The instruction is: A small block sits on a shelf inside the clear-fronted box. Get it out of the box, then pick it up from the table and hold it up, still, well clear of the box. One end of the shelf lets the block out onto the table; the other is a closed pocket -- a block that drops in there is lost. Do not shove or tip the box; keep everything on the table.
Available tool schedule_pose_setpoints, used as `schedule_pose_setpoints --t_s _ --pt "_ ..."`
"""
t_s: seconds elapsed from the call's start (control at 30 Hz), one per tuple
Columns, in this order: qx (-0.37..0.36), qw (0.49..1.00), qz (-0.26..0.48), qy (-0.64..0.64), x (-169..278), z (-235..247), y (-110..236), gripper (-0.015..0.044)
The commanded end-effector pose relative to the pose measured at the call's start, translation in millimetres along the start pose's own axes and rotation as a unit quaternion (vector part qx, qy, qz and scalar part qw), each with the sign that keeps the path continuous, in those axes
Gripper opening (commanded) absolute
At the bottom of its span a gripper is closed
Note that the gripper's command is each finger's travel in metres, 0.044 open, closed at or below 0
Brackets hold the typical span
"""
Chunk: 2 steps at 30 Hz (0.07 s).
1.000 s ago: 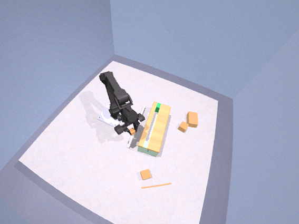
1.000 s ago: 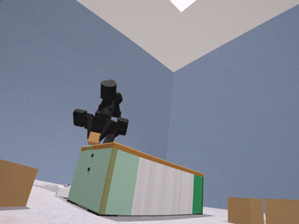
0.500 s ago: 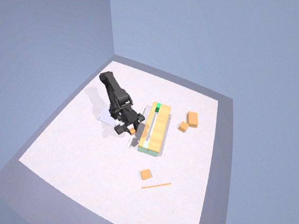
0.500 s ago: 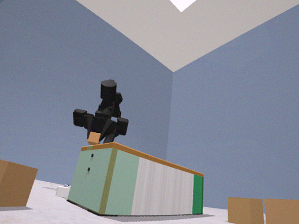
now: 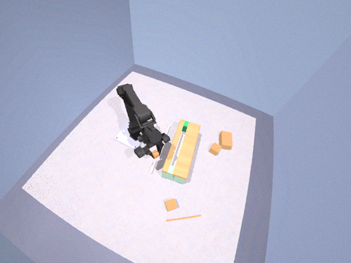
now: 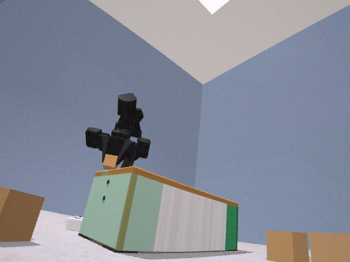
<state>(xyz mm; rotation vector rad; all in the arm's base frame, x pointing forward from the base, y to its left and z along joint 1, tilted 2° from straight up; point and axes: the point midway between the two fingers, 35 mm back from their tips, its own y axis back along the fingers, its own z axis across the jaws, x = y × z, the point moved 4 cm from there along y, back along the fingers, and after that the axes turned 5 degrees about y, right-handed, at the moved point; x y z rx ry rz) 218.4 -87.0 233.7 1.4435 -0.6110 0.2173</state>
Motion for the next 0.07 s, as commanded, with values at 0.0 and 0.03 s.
schedule_pose_setpoints --t_s 0.0,0.03 --pt "-0.002 1.0 0.0 -0.002 0.0 0.2 0.6 0.0" --pt "-0.002 1.0 0.0 -0.002 0.0 0.2 0.6 0.0"
